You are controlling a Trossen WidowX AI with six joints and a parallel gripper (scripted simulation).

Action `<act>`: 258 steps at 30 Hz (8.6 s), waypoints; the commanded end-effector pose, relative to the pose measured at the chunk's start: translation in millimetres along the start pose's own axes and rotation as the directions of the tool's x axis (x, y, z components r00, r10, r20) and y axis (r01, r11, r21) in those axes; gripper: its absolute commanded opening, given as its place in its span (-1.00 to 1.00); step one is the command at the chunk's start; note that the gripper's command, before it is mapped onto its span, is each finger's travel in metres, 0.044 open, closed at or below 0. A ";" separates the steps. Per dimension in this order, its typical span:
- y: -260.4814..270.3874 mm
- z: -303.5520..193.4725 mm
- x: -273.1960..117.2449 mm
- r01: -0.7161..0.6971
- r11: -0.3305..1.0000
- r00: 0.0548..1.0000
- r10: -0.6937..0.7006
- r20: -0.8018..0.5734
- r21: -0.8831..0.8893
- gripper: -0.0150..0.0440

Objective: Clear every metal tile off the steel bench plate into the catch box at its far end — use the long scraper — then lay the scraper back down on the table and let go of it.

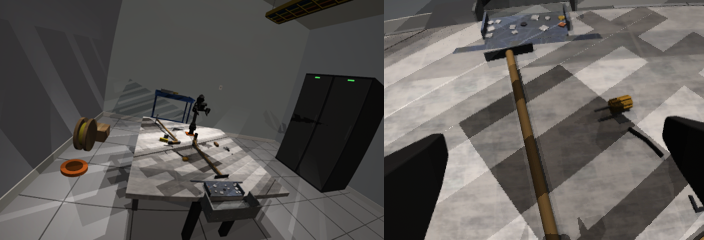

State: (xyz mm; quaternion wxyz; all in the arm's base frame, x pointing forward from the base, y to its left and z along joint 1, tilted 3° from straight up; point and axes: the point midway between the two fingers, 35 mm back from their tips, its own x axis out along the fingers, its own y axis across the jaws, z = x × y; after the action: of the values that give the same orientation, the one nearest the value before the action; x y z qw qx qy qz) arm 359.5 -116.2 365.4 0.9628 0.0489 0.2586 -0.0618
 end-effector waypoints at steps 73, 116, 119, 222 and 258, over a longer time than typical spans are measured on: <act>20.3 -17.3 -116.5 0.027 0.997 0.947 -0.004 0.322 -0.067 1.00; 4.2 -10.9 15.1 -0.032 0.999 0.999 0.033 -0.035 0.041 1.00; 3.7 -11.8 24.4 -0.030 0.999 0.998 0.033 -0.059 0.042 1.00; 21.9 -141.2 240.4 -0.035 0.995 0.759 -0.031 -0.651 -0.089 1.00; -5.7 -126.6 134.7 -0.068 0.994 0.835 0.010 -0.551 -0.085 1.00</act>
State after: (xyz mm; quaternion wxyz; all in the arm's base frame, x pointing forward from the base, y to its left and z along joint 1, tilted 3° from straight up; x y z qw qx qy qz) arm 418.0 -118.6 184.3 0.8469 0.0218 0.5311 -0.0155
